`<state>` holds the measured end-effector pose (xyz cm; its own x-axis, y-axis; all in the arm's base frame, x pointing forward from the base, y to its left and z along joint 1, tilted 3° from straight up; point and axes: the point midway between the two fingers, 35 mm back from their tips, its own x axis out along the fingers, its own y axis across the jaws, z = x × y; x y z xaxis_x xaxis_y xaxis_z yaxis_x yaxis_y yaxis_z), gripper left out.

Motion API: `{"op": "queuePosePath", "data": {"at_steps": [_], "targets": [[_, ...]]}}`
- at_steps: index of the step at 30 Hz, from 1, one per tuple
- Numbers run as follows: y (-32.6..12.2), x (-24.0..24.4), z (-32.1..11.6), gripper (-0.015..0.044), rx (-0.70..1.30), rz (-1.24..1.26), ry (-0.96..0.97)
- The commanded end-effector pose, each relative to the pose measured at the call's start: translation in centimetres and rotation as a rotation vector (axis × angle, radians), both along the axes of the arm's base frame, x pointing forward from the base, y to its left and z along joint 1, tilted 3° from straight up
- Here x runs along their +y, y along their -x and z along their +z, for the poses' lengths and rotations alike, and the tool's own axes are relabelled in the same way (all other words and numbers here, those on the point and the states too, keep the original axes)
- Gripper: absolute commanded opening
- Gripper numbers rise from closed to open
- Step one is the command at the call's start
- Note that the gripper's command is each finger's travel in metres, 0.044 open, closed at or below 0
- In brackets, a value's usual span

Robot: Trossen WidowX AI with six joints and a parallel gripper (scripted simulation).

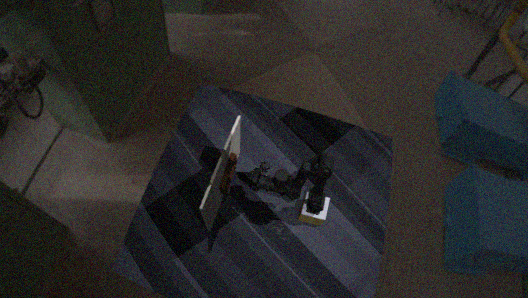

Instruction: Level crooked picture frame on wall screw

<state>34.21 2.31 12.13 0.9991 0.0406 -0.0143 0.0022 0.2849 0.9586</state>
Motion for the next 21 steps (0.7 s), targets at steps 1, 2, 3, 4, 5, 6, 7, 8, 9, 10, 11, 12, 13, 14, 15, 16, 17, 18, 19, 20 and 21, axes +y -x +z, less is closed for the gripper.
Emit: {"op": "queuePosePath", "data": {"at_steps": [1,2,3,4,5,6,7,8,9,10,11,12,13,14,15,16,17,18,19,20,21], "targets": [[1.5,-0.1,0.0,0.0260,-0.007,0.000,0.088],[1.5,-0.1,0.0,0.0260,-0.007,0.000,0.088],[0.7,0.0,0.0,0.0260,0.001,0.001,0.035],[0.8,0.2,0.2,0.0260,0.001,0.001,0.036],[1.0,0.6,0.6,0.0260,0.002,0.001,0.038],[1.3,1.0,1.0,0.0260,0.002,0.000,0.040],[1.6,1.3,1.4,0.0260,0.002,0.000,0.042],[2.0,1.7,1.8,0.0260,0.002,-0.001,0.044],[2.3,2.0,2.1,0.0260,0.003,-0.001,0.045],[2.7,2.3,2.5,0.0260,0.003,-0.002,0.047],[3.1,2.6,2.8,0.0260,0.003,-0.002,0.049],[3.6,2.9,3.1,0.0260,0.003,-0.002,0.051],[4.0,3.0,3.4,0.0260,0.005,-0.005,0.054],[4.4,3.2,3.7,0.0260,0.006,-0.007,0.057],[4.9,3.4,3.9,0.0260,0.007,-0.010,0.061],[5.3,3.5,4.1,0.0260,0.009,-0.012,0.064],[5.8,3.6,4.3,0.0260,0.010,-0.015,0.067],[6.3,3.7,4.4,0.0260,0.011,-0.017,0.070],[6.8,3.7,4.6,0.0260,0.012,-0.019,0.074],[7.3,3.8,4.7,0.0260,0.014,-0.022,0.077],[7.7,3.8,4.8,0.0260,0.015,-0.024,0.081]]}}
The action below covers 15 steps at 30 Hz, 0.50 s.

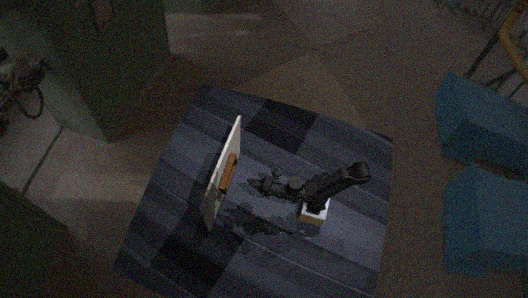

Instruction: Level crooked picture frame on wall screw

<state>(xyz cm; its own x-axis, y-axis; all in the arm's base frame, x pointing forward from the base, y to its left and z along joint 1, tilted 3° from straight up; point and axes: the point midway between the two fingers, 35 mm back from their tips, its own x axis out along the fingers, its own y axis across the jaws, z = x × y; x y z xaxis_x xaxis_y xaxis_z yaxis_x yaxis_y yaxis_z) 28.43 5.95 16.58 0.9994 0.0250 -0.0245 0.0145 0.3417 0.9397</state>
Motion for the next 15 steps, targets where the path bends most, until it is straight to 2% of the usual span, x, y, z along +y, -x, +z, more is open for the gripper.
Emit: {"op": "queuePosePath", "data": {"at_steps": [1,15], "targets": [[2.5,0.2,0.4,0.0260,0.007,-0.012,0.024],[8.4,-1.2,-0.4,0.0260,0.005,-0.059,0.065]]}}
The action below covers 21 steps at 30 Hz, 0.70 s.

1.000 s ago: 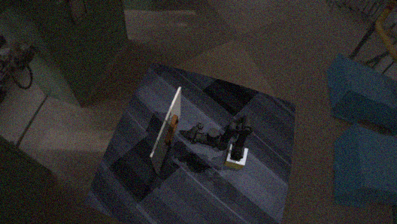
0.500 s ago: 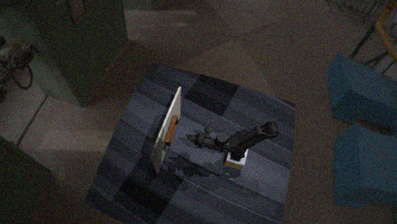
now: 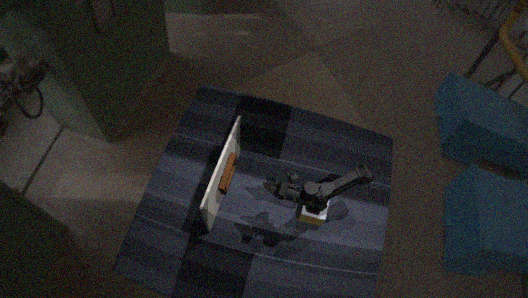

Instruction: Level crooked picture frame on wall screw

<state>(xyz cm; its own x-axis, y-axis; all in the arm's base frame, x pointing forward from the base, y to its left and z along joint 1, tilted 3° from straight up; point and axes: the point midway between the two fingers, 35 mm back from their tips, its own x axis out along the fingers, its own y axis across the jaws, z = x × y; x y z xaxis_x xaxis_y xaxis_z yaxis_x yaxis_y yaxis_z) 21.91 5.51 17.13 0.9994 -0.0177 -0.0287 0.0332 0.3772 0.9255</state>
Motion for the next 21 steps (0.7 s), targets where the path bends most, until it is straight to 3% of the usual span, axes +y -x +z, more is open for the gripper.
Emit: {"op": "queuePosePath", "data": {"at_steps": [1,21], "targets": [[2.16,-0.90,-1.13,0.0260,0.001,-0.020,0.028],[2.36,-1.20,-1.00,0.0260,0.073,0.036,0.123]]}}
